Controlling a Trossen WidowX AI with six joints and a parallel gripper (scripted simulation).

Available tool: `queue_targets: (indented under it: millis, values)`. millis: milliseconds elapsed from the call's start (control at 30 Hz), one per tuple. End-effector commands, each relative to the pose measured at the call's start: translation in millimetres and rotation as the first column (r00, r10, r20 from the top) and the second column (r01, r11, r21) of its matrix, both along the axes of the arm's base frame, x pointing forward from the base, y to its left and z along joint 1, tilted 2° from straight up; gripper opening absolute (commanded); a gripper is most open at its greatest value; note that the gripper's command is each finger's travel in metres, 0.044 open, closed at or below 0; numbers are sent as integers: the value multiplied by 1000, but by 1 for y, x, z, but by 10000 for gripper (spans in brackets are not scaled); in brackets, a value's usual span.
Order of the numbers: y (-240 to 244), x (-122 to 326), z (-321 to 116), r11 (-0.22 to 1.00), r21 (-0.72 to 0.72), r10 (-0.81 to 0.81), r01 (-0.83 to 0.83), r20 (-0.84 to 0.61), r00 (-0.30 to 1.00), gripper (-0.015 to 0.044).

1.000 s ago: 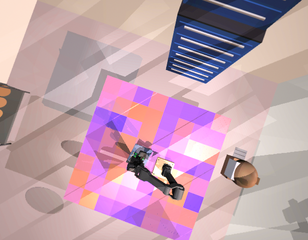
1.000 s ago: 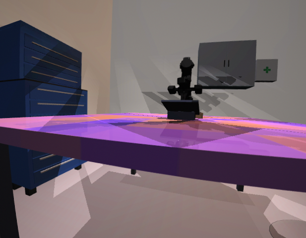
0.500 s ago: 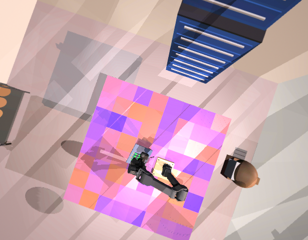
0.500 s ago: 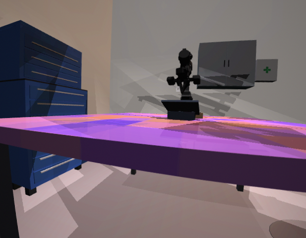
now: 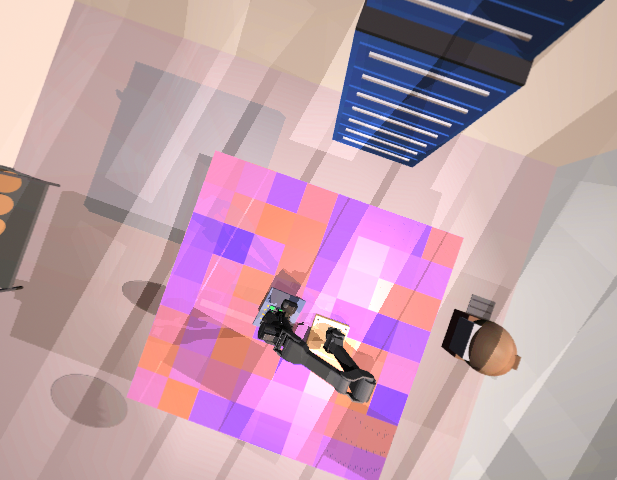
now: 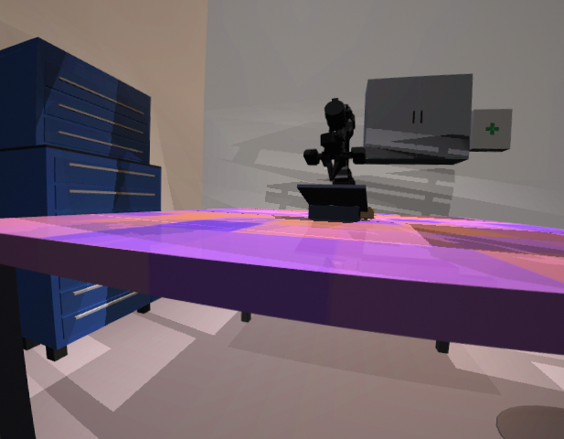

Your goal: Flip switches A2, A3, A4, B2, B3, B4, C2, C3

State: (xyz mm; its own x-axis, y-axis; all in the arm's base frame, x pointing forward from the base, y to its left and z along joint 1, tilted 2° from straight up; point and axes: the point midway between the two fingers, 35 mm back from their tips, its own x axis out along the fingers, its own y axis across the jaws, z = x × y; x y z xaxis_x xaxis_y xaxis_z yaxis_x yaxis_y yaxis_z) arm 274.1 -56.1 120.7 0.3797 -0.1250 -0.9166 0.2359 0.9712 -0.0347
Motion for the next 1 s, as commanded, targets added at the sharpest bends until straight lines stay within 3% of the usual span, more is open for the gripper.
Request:
queue_targets:
  millis: [0, 967]
  values:
    - [1, 0, -4, 1000, 4, 7, -7, -6, 1000, 0]
    - [-2, 8, -26, 1000, 4, 7, -7, -5, 1000, 0]
